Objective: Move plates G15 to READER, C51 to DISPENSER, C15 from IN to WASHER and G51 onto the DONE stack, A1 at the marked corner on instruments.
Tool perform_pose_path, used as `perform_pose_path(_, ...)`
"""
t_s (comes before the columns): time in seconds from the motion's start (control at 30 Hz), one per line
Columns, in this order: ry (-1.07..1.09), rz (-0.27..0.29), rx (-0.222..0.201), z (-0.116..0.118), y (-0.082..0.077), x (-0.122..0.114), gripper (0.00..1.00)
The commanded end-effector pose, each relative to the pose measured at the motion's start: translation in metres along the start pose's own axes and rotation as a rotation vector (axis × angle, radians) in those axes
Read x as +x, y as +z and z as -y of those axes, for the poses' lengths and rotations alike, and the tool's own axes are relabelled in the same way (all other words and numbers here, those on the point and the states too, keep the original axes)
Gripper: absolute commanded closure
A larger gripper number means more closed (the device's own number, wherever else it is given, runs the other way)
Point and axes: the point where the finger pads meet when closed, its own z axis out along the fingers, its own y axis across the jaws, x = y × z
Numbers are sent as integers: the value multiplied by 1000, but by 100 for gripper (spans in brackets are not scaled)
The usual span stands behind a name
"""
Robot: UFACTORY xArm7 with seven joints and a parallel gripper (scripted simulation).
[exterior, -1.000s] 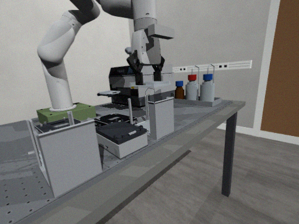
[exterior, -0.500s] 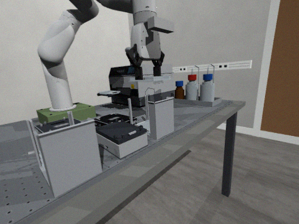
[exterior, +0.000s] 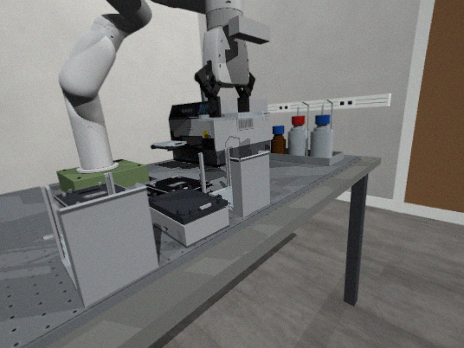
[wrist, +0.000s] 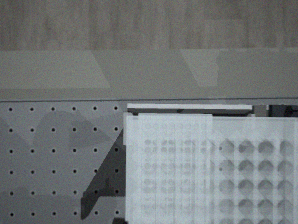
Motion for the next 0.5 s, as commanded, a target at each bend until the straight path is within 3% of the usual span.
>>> perform_pose_path(0.0,0,-4,1,0,-2,1,100)
perform_pose_path(0.47,-116,-4,1,-33,-2,-6,100)
